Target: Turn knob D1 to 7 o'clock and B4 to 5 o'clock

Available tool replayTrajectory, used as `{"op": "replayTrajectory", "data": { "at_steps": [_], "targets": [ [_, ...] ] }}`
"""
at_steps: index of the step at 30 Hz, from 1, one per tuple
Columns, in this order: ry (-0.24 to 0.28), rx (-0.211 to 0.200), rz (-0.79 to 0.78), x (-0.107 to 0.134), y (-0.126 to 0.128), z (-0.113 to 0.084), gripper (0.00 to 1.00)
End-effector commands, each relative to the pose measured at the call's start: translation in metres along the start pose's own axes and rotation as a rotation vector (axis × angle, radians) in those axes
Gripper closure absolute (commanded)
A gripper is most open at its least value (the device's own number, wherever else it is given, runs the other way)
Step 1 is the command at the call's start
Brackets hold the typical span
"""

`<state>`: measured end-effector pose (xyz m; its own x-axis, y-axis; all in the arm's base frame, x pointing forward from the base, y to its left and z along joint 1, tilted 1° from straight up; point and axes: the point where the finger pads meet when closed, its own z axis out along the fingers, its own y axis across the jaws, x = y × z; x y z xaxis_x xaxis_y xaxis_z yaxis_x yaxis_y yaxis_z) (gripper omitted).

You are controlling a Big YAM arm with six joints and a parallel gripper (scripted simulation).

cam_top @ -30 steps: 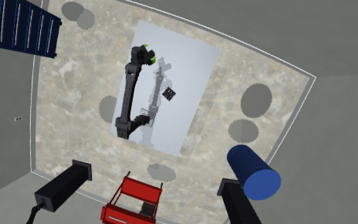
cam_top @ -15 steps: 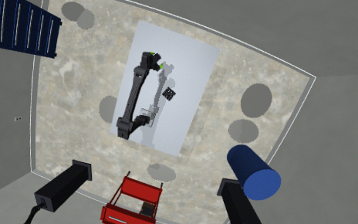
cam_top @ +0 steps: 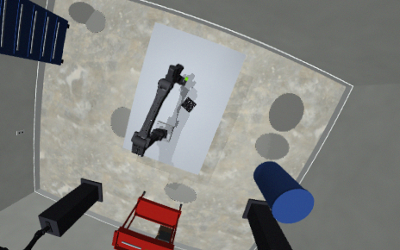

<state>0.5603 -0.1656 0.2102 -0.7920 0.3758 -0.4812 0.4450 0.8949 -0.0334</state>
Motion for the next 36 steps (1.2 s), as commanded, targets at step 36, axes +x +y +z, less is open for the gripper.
{"op": "replayTrajectory", "data": {
  "at_steps": [36],
  "targets": [
    [0.206, -0.056, -0.799, 0.098, -0.105, 0.035, 0.00]
  ]
}}
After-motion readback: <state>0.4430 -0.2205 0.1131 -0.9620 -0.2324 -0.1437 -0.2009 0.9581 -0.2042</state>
